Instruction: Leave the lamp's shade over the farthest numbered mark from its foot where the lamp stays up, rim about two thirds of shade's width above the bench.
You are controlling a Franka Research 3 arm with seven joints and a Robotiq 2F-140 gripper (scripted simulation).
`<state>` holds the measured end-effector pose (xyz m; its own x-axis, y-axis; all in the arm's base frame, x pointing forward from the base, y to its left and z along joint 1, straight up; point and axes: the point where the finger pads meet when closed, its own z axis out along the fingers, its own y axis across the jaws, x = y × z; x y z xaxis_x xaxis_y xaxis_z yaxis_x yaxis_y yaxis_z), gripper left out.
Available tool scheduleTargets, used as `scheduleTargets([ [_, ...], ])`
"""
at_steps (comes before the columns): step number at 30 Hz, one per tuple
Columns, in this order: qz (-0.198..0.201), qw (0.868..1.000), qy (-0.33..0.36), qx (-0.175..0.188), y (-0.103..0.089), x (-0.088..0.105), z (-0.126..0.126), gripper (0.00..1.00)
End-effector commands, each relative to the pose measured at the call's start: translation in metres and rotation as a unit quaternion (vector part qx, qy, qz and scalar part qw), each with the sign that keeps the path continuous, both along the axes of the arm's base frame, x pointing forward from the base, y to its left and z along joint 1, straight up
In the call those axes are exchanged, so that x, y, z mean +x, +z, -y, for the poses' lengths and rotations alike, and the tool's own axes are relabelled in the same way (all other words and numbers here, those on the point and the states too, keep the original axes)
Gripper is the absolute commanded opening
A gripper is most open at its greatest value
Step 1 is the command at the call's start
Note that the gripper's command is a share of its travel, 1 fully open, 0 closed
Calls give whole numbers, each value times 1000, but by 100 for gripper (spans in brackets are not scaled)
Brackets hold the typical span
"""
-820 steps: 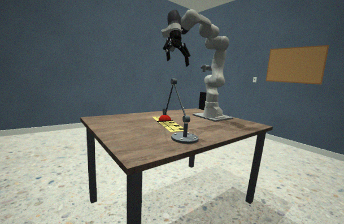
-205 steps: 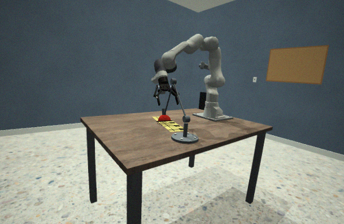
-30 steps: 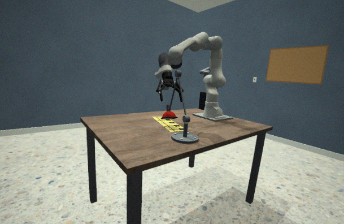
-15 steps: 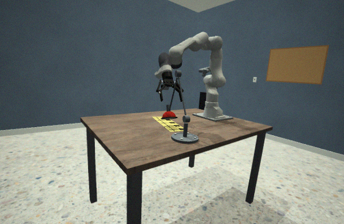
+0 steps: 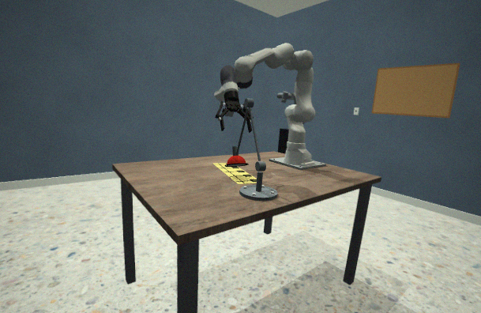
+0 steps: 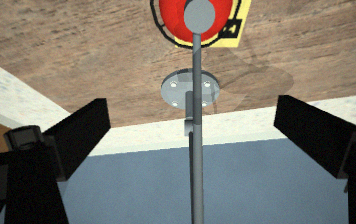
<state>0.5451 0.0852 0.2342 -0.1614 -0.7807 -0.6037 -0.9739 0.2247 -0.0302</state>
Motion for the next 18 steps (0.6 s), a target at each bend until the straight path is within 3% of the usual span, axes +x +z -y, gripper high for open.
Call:
scheduleTargets([
  [1, -13, 1000, 3, 4, 5, -8, 1, 100],
  [16, 0, 1000, 0, 0, 54, -10, 40, 100],
  [18, 0, 1000, 0, 0, 54, -10, 40, 100],
])
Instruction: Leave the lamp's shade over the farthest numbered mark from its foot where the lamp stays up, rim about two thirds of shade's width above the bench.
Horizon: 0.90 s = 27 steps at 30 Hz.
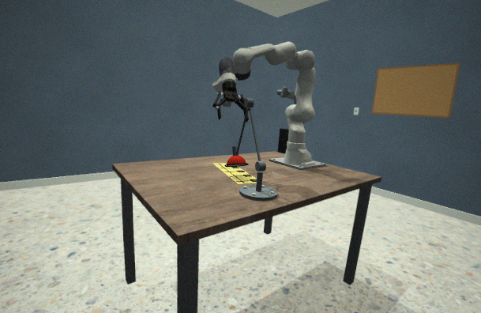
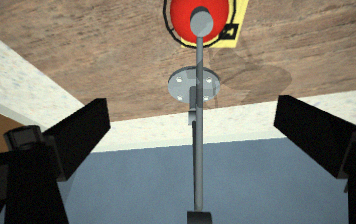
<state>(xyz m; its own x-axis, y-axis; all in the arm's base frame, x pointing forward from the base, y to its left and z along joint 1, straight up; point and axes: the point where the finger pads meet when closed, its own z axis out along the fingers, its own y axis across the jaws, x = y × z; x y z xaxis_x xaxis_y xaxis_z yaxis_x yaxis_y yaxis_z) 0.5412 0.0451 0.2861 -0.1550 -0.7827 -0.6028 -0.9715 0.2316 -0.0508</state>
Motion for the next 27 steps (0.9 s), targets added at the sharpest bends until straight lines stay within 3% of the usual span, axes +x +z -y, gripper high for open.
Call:
scheduleTargets([
  [1, -9, 1000, 3, 2, 2, -6, 0, 100],
  [27, -1, 1000, 0, 0, 1, -1, 1, 100],
])
